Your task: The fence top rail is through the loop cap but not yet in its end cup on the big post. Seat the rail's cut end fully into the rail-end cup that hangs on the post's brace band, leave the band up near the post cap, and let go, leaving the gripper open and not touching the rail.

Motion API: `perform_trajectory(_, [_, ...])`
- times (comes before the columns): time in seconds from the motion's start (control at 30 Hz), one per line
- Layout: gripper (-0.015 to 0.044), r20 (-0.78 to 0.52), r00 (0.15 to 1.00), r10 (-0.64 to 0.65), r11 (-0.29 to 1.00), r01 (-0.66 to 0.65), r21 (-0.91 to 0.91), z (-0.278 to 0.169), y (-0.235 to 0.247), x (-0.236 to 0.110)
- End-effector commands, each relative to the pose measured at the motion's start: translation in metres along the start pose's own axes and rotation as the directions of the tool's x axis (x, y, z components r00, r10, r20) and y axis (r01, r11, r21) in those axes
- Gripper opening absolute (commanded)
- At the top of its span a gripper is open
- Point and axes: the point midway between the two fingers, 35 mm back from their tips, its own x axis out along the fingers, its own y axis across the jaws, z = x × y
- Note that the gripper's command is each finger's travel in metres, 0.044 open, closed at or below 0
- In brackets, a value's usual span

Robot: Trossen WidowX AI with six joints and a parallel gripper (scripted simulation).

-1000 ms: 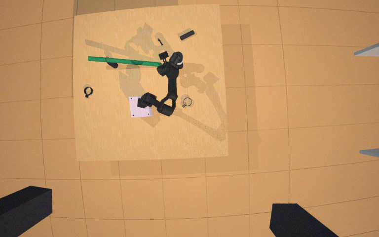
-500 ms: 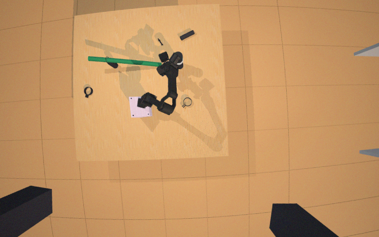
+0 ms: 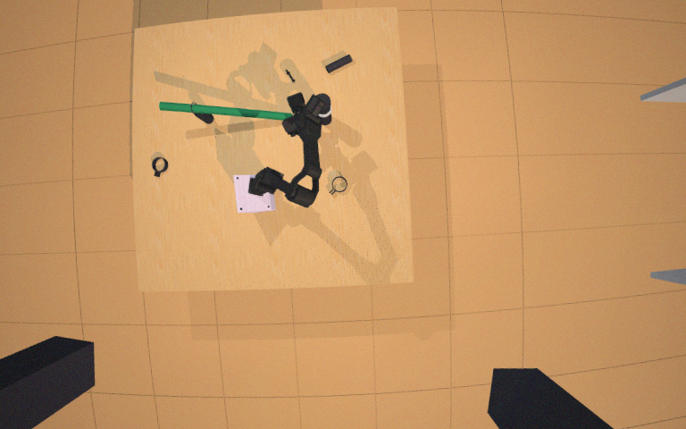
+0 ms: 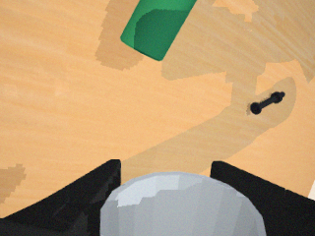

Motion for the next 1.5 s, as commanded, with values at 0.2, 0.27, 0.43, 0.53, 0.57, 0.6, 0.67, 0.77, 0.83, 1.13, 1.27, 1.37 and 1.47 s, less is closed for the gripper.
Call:
perform_trajectory(0.2, [0.0,-0.036,0.999,-0.005,0.998,0.007,0.062,0.0,-0.007,0.003])
perform_trajectory(0.27, [0.0,-0.045,0.999,-0.004,0.997,0.007,0.078,0.0,-0.008,0.004])
perform_trajectory(0.43, [0.0,-0.064,0.998,-0.002,0.994,0.01,0.112,-0.001,-0.012,0.006])
perform_trajectory(0.53, [0.0,-0.076,0.997,-0.001,0.991,0.011,0.133,-0.001,-0.013,0.007])
perform_trajectory(0.57, [0.0,-0.082,0.997,0.0,0.99,0.012,0.143,-0.001,-0.014,0.008])
perform_trajectory(0.6, [0.0,-0.088,0.996,0.001,0.988,0.013,0.154,-0.001,-0.015,0.008])
perform_trajectory(0.67, [0.0,-0.094,0.996,0.002,0.986,0.014,0.165,-0.002,-0.016,0.009])
perform_trajectory(0.77, [0.0,-0.1,0.995,0.003,0.984,0.015,0.176,-0.002,-0.017,0.009])
perform_trajectory(0.83, [0.0,-0.114,0.993,0.006,0.98,0.018,0.2,-0.002,-0.02,0.011])
perform_trajectory(1.13, [0.0,-0.152,0.988,0.014,0.964,0.027,0.266,-0.004,-0.026,0.014])
perform_trajectory(1.27, [0.0,-0.164,0.986,0.018,0.957,0.03,0.288,-0.005,-0.028,0.015])
perform_trajectory(1.37, [0.0,-0.182,0.983,0.023,0.947,0.036,0.319,-0.006,-0.031,0.017])
perform_trajectory(1.47, [0.0,-0.188,0.982,0.025,0.944,0.038,0.329,-0.007,-0.031,0.018])
